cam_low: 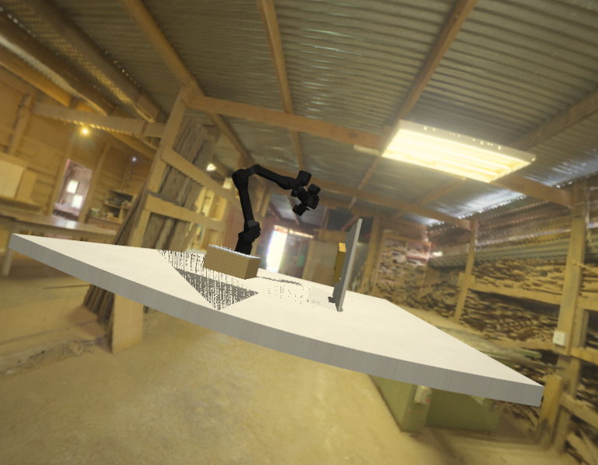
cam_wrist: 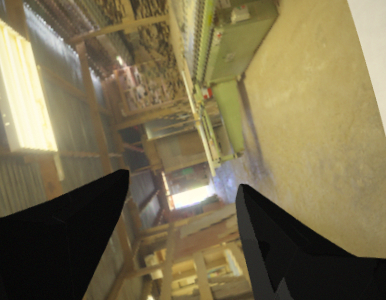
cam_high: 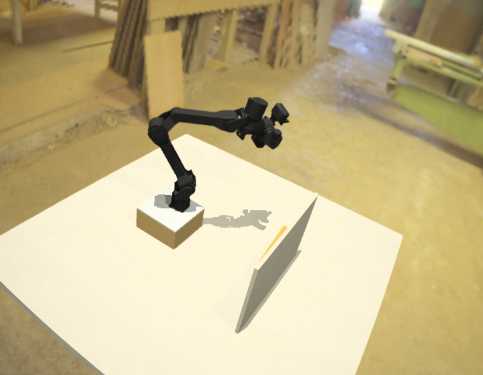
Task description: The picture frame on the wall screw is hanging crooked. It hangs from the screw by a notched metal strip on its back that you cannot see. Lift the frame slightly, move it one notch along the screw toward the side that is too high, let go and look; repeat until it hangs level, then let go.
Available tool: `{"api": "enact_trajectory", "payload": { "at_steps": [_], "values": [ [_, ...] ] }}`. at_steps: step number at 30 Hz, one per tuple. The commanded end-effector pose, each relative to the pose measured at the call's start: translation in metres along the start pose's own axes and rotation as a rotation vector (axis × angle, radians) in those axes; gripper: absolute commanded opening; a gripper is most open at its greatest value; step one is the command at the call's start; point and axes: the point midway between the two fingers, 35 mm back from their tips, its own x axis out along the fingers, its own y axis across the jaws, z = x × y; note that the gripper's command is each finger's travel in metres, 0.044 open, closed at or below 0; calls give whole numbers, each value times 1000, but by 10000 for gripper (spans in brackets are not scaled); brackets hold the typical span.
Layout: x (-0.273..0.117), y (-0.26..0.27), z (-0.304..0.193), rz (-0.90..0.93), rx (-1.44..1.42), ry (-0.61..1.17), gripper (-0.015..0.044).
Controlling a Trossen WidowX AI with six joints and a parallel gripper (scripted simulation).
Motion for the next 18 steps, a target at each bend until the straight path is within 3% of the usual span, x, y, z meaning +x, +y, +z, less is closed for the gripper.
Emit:
{"api": "enact_trajectory", "payload": {
  "at_steps": [1, 9, 18],
  "values": [
    [-25, -8, 40, 48, 7, -98, 260],
    [-95, -33, 116, 166, 18, -347, 260],
    [-179, -79, 166, 284, 12, -633, 260]
  ]
}}
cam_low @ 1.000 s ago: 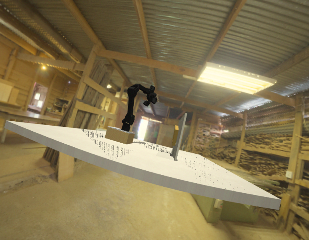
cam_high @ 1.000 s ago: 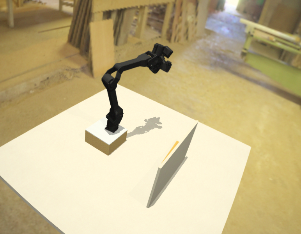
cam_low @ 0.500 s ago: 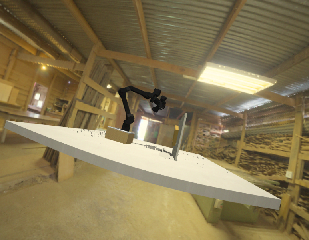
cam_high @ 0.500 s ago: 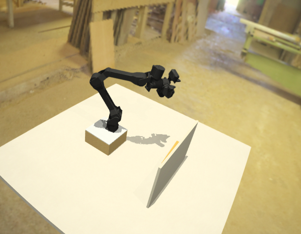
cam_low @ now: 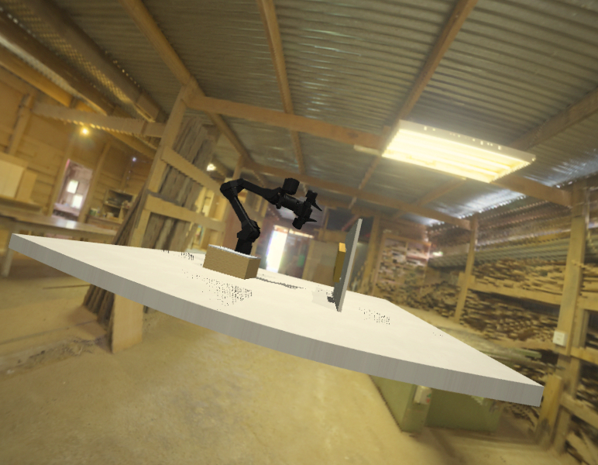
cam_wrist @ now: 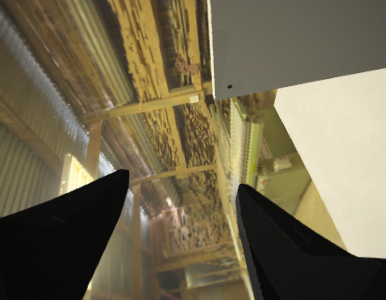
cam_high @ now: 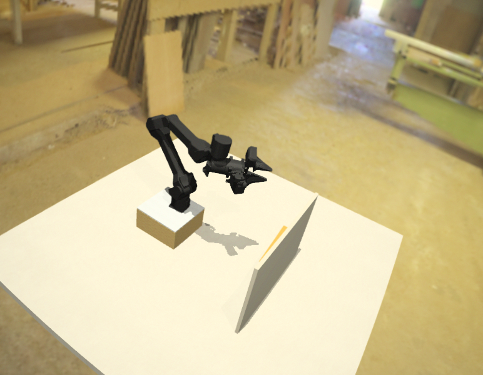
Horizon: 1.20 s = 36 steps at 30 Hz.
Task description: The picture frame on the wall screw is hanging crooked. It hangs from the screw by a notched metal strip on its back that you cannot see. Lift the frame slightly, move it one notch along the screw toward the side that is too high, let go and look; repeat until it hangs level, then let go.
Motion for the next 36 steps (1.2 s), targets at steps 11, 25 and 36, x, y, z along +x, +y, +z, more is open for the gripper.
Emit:
{"api": "enact_trajectory", "payload": {
  "at_steps": [11, 25, 36],
  "values": [
    [-96, -64, 92, 157, -37, -425, 260],
    [-121, -84, 107, 191, -51, -539, 260],
    [-121, -84, 107, 191, -51, -539, 260]
  ]
}}
